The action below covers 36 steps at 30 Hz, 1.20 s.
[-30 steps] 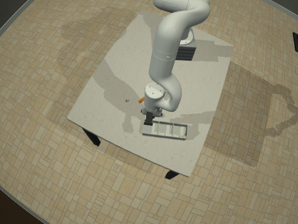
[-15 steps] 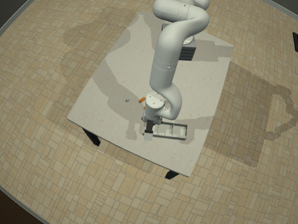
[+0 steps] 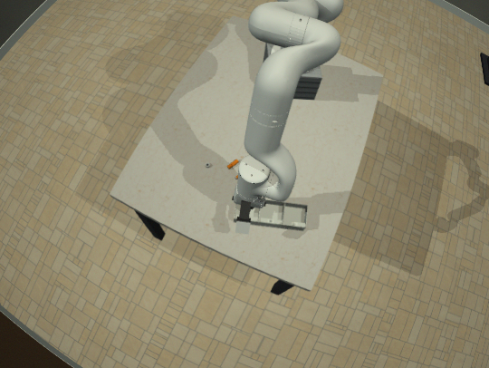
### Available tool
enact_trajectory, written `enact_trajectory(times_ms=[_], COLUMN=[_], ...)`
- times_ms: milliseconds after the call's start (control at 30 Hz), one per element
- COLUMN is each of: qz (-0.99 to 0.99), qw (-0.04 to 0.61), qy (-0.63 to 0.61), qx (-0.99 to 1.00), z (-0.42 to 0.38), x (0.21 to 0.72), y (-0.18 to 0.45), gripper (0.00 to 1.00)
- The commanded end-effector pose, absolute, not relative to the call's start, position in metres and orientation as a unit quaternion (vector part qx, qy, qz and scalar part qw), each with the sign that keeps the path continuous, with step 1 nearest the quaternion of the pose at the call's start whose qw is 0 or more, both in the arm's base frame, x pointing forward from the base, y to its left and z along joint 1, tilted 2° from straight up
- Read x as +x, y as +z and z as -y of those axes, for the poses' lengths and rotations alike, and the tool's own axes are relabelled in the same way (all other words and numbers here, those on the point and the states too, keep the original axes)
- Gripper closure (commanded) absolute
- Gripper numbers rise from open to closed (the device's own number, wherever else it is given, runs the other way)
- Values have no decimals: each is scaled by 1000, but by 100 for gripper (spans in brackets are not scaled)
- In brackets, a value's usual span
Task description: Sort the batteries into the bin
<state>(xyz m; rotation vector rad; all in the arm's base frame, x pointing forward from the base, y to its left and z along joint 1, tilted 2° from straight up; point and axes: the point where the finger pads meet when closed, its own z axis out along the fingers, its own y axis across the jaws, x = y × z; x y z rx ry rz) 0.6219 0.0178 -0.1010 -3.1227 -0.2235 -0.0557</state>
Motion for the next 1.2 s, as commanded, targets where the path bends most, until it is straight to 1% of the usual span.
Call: enact_trajectory(times_ms=[0, 133, 1167], qz=[71, 71, 71], qw=[5, 5, 5], qy=[-19, -19, -19], qx=[-997, -997, -997], z=[-18, -18, -18], x=[624, 624, 624], y=[-112, -121, -121], gripper=[93, 93, 93])
